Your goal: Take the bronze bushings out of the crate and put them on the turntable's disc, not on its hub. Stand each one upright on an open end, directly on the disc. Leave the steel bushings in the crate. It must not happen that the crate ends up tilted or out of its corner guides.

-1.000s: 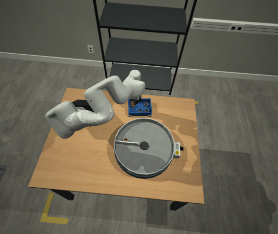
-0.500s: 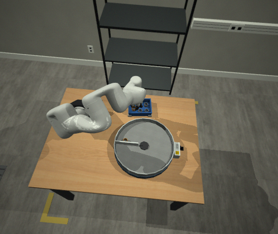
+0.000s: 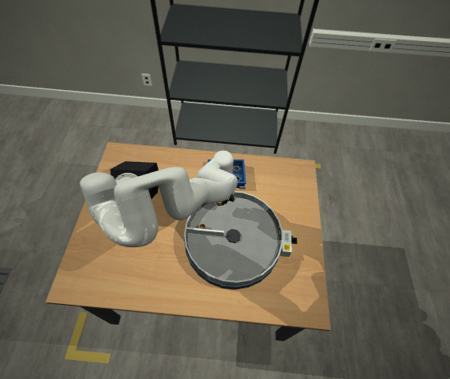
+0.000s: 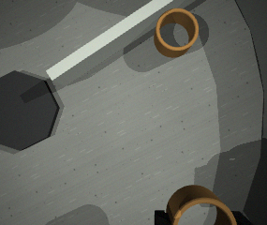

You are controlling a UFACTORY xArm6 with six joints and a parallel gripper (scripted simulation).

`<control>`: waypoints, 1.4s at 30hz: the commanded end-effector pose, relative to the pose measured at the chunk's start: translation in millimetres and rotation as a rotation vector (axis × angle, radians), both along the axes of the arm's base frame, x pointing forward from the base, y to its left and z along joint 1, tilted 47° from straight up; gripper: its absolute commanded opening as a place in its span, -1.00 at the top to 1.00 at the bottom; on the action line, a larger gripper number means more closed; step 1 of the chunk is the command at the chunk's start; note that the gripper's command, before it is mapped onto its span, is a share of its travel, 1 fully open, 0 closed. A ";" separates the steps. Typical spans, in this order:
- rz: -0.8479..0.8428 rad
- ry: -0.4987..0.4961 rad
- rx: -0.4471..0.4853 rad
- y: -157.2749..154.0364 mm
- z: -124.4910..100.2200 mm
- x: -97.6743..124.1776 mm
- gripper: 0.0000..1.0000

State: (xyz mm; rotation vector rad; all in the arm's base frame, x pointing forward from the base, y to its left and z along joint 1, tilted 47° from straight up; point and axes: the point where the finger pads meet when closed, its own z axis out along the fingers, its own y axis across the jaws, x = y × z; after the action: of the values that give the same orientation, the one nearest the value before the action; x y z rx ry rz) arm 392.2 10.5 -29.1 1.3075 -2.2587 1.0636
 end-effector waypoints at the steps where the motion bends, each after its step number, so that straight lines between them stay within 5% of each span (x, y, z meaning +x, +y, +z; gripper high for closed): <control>1: 0.006 -0.001 0.009 -16.6 23.1 7.3 1.00; 42: 0.006 -0.001 0.009 -40.3 10.1 10.9 1.00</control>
State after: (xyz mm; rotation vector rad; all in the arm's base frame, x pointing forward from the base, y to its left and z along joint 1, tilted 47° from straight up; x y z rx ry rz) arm 401.8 -30.7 -19.6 1.3157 -2.2619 1.0563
